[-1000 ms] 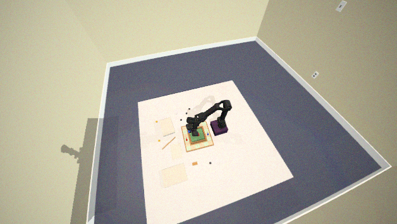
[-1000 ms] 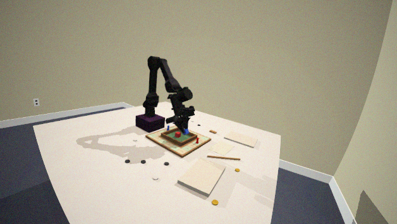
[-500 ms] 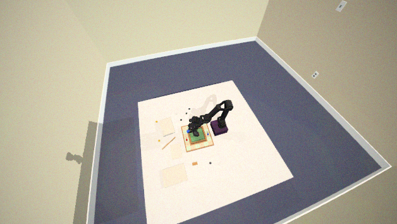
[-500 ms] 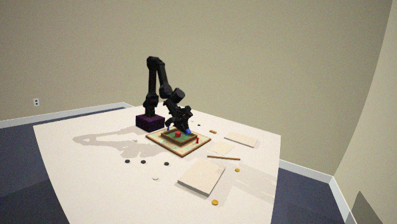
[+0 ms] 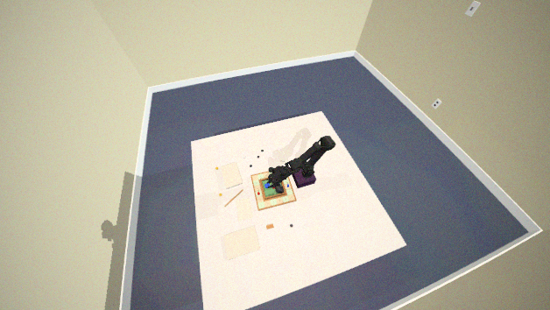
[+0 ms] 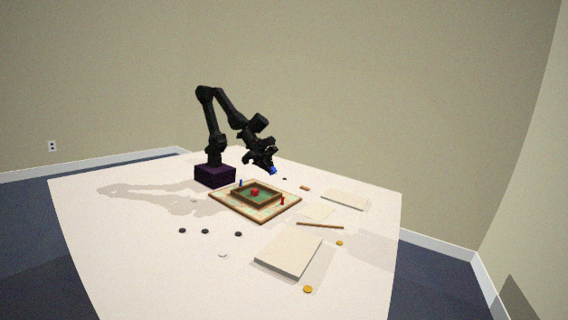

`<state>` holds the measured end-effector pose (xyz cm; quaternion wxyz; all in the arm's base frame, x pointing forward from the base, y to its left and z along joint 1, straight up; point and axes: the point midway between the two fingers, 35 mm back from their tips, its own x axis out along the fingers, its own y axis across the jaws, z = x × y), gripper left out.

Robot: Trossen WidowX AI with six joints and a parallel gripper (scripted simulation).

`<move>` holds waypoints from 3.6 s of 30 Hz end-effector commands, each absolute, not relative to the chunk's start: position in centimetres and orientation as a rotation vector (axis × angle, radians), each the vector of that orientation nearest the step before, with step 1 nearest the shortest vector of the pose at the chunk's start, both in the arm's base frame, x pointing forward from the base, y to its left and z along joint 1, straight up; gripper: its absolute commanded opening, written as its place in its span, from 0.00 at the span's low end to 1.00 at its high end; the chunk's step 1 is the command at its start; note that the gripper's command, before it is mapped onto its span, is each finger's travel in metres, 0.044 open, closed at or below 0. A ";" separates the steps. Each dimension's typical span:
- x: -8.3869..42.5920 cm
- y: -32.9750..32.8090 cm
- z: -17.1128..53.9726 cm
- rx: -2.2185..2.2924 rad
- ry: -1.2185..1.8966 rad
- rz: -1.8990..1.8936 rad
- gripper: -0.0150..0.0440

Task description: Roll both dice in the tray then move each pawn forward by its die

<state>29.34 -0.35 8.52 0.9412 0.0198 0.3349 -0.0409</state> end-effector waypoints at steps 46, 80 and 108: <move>28.5 0.1 8.5 0.041 0.697 -0.093 0.34; 30.0 -6.8 7.5 0.082 1.537 -0.082 1.00; 39.0 -2.0 5.1 0.696 1.425 -0.664 0.59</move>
